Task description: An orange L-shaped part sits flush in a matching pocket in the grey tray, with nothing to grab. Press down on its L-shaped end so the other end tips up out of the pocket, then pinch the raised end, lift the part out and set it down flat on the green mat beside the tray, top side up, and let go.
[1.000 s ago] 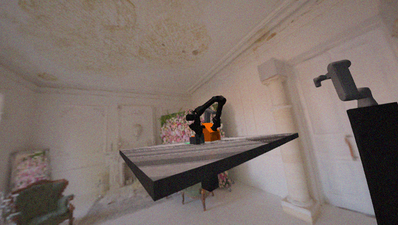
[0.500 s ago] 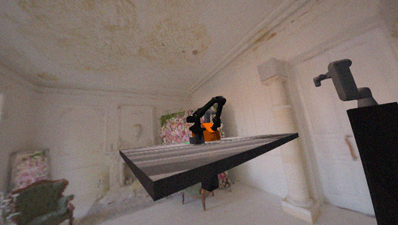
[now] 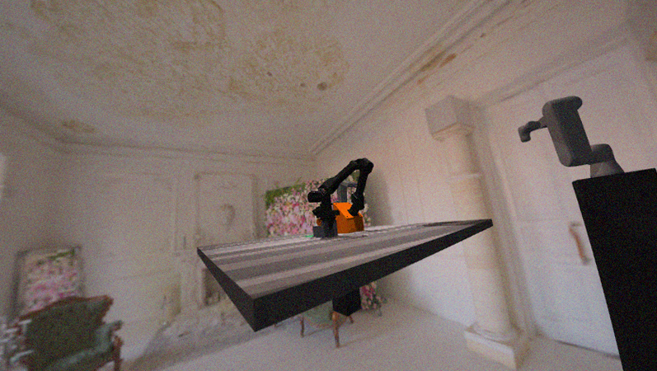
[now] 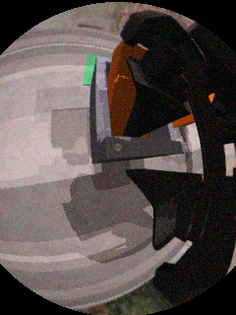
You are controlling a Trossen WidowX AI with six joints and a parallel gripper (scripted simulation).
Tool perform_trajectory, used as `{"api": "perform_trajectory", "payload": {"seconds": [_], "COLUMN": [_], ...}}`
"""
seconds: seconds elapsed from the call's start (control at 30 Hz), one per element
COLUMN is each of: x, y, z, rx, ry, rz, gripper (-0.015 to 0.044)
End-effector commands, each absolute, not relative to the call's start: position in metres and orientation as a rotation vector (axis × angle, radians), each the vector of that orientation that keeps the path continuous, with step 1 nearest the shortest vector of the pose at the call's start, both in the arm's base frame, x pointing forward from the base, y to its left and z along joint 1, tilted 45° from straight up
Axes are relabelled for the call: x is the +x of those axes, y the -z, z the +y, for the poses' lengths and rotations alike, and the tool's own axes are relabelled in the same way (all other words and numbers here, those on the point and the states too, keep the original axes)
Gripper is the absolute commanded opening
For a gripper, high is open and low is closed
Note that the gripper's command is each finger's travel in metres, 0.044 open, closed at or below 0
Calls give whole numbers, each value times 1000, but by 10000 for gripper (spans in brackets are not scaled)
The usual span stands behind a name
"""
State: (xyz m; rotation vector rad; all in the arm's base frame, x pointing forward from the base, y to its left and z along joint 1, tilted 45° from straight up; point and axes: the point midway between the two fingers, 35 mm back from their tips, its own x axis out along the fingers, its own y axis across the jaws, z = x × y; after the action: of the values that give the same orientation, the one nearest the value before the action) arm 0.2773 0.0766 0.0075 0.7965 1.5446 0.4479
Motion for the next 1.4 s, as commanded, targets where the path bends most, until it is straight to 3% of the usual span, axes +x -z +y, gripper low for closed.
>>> {"api": "perform_trajectory", "payload": {"seconds": [0.0, 0.2, 0.47, 1.37], "x": [278, 279, 274, 278], "y": [-15, -25, -79, -77], "z": [76, 69, 0, 0], "rx": [796, 796, 794, 806], "ry": [-442, -436, -434, -419], "rz": [1549, 1552, 1554, 1537], "gripper": [180, 180, 180, 180]}}
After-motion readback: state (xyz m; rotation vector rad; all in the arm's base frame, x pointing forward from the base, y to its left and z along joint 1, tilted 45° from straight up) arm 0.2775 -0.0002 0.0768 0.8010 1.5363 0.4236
